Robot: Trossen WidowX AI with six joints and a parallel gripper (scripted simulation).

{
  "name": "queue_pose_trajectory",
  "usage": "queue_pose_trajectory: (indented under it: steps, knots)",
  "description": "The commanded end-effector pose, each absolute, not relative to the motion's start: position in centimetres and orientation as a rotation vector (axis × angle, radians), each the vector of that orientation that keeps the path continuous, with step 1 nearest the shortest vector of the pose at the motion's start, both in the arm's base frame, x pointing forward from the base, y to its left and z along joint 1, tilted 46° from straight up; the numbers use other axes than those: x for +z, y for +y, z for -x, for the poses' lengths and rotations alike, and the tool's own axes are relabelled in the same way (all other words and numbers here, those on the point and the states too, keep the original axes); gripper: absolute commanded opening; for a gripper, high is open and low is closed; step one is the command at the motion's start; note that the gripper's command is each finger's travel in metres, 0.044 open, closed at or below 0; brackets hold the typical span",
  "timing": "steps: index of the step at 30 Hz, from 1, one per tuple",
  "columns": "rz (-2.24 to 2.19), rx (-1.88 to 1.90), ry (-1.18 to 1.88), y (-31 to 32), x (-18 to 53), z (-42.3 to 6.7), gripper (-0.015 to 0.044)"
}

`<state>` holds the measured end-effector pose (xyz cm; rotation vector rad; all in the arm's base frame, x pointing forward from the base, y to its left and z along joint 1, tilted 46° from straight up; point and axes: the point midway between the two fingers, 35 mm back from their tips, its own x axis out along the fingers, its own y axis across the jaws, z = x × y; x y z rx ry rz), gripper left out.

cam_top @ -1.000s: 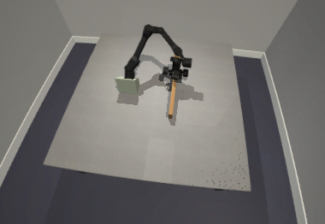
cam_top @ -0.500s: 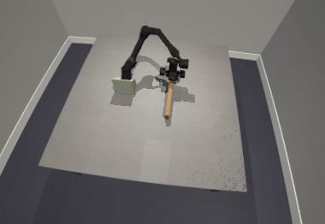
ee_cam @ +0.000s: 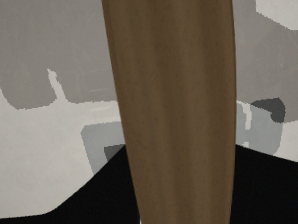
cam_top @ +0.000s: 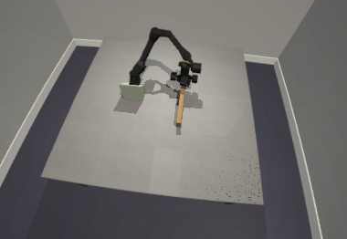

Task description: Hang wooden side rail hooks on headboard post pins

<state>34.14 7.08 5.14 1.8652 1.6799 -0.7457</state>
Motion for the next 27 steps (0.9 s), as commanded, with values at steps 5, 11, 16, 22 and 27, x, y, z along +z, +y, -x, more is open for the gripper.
queue_pose_trajectory:
  steps: [5, 11, 16, 22, 27]
  knots:
    - [-1.869, -0.748, 1.676, 7.10, 5.35, -34.20, 0.0000]
    - [-1.869, -0.748, 1.676, 7.15, 5.39, -34.20, 0.0000]
    - [-1.869, -0.748, 1.676, 7.19, 5.43, -34.20, 0.0000]
    - [-1.869, -0.748, 1.676, 7.23, 5.47, -34.21, 0.0000]
    - [-1.869, -0.748, 1.676, 7.27, 5.51, -34.21, 0.0000]
